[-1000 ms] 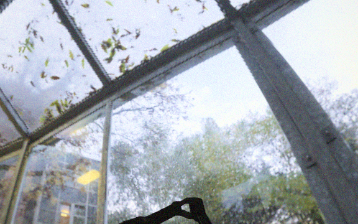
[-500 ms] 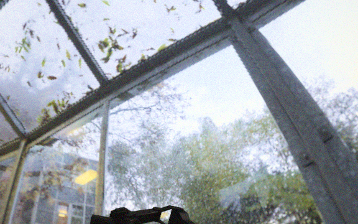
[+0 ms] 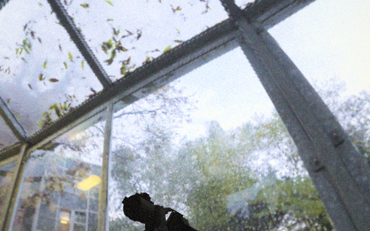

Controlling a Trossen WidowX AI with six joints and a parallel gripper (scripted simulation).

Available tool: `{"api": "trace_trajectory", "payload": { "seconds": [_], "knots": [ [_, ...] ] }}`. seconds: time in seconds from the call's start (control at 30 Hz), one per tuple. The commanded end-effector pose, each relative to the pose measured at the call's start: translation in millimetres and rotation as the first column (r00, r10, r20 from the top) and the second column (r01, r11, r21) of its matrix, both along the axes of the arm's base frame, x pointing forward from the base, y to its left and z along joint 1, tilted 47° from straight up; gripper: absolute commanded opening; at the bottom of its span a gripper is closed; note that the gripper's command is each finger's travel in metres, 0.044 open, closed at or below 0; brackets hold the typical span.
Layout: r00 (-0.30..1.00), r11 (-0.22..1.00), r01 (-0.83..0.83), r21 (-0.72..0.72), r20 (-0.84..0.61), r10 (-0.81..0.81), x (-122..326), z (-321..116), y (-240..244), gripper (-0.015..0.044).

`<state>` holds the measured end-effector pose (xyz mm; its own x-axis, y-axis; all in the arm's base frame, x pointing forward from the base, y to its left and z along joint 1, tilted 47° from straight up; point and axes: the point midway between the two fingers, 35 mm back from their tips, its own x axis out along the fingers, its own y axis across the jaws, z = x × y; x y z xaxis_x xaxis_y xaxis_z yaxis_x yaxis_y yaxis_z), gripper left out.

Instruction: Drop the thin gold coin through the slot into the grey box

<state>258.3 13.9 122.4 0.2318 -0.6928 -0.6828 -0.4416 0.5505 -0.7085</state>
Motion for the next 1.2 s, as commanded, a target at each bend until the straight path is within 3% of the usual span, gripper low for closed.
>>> {"api": "trace_trajectory", "payload": {
  "seconds": [0.0, 1.17],
  "knots": [
    [1.000, 1.000, -0.005, -0.010, -0.012, 0.005, 1.7, -12.3, -11.6, 0.0161],
    [1.000, 1.000, -0.005, -0.007, -0.012, 0.004, 16.7, -60.1, -59.0, 0.0161]
  ]
}}
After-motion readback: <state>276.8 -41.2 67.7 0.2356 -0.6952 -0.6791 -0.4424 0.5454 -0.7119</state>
